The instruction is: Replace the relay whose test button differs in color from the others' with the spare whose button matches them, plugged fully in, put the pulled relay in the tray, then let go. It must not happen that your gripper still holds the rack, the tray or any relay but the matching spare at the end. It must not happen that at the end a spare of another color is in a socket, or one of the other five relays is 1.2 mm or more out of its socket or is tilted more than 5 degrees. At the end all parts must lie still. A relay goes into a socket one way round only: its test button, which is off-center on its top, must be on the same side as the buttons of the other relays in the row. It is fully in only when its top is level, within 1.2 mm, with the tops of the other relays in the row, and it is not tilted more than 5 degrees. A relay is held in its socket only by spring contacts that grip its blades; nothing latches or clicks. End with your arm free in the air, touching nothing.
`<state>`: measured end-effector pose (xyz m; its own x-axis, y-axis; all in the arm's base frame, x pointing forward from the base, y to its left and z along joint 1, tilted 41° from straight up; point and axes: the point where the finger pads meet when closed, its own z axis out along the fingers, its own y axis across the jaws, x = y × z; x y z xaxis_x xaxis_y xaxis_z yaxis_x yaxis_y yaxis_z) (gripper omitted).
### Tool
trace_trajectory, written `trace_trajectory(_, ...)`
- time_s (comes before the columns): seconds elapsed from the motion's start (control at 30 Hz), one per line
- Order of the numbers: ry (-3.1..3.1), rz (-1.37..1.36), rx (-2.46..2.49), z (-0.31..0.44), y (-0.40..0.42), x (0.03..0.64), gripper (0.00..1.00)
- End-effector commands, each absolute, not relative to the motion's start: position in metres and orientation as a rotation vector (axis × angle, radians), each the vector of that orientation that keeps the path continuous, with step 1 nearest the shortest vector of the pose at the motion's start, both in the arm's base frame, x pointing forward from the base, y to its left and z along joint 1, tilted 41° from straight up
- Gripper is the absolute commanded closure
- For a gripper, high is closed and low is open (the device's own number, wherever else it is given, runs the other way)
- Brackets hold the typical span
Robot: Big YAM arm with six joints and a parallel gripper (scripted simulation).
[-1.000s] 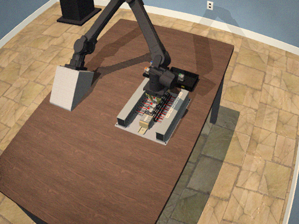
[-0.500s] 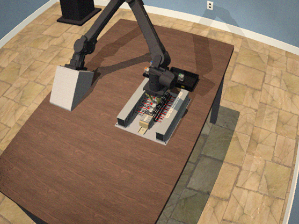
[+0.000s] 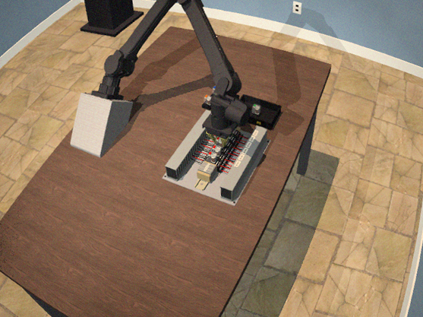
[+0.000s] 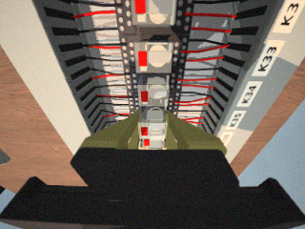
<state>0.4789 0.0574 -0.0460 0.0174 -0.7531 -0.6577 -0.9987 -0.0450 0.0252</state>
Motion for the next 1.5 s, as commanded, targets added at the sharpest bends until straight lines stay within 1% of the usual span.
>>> trace_trajectory(0.0, 1.766, 0.674, -1.844, -0.0332, 0.0543, 0.4917, 1.00)
trace_trajectory(1.47, 1.761, 0.669, -1.847, -0.0331, 0.0566, 0.4989, 1.00)
